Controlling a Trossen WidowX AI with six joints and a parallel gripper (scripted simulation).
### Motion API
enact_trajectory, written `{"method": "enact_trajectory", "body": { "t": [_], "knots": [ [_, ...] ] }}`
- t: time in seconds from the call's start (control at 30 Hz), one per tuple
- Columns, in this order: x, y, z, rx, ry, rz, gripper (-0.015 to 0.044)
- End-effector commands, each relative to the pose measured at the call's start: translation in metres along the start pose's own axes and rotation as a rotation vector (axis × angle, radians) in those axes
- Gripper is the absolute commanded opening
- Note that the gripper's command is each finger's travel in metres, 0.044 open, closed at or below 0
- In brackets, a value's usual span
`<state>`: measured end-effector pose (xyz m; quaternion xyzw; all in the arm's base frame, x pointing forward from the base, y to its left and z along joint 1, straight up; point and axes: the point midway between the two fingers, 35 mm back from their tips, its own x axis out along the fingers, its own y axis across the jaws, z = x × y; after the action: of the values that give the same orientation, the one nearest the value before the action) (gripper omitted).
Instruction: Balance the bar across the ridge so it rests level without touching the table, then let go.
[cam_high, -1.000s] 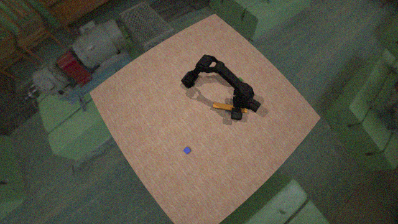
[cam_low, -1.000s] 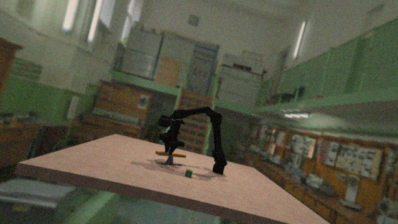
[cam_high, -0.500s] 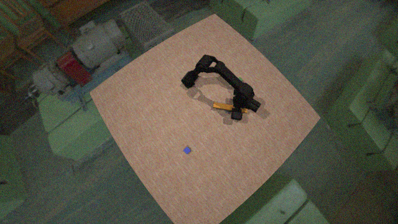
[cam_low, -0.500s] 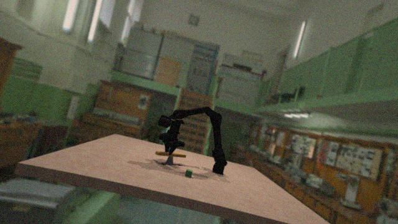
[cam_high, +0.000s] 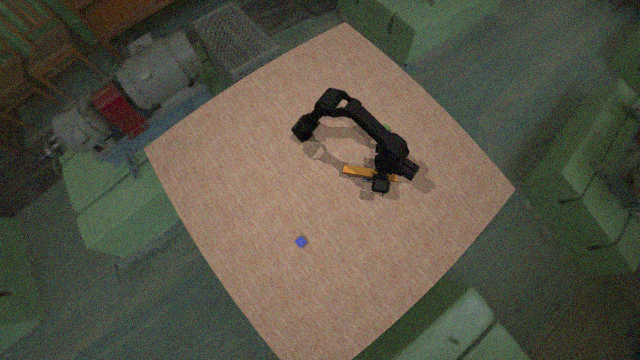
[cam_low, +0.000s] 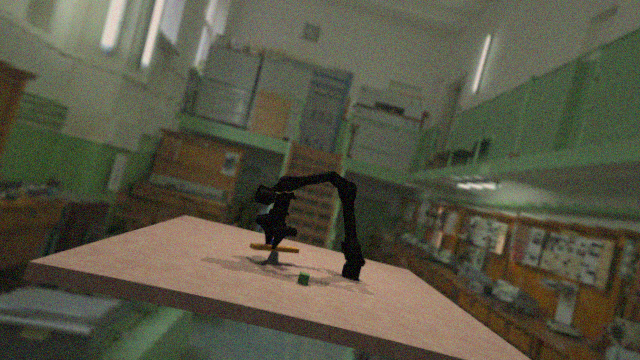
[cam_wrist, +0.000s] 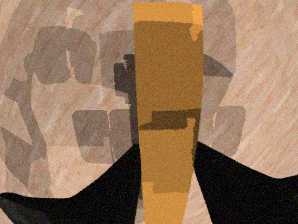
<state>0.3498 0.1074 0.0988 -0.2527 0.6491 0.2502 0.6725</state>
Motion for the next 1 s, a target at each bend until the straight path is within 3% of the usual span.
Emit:
{"method": "enact_trajectory", "body": {
  "t": [0.0, 0.37, 0.6, 0.97],
  "knots": [
    [0.0, 0.0, 0.0, 0.0, 0.0, 0.0, 0.0],
    [0.0, 0.0, 0.0, 0.0, 0.0, 0.0, 0.0],
    [0.0, 0.0, 0.0, 0.0, 0.0, 0.0, 0.0167],
    [0.0, 0.0, 0.0, 0.0, 0.0, 0.0, 0.0167]
  ]
}}
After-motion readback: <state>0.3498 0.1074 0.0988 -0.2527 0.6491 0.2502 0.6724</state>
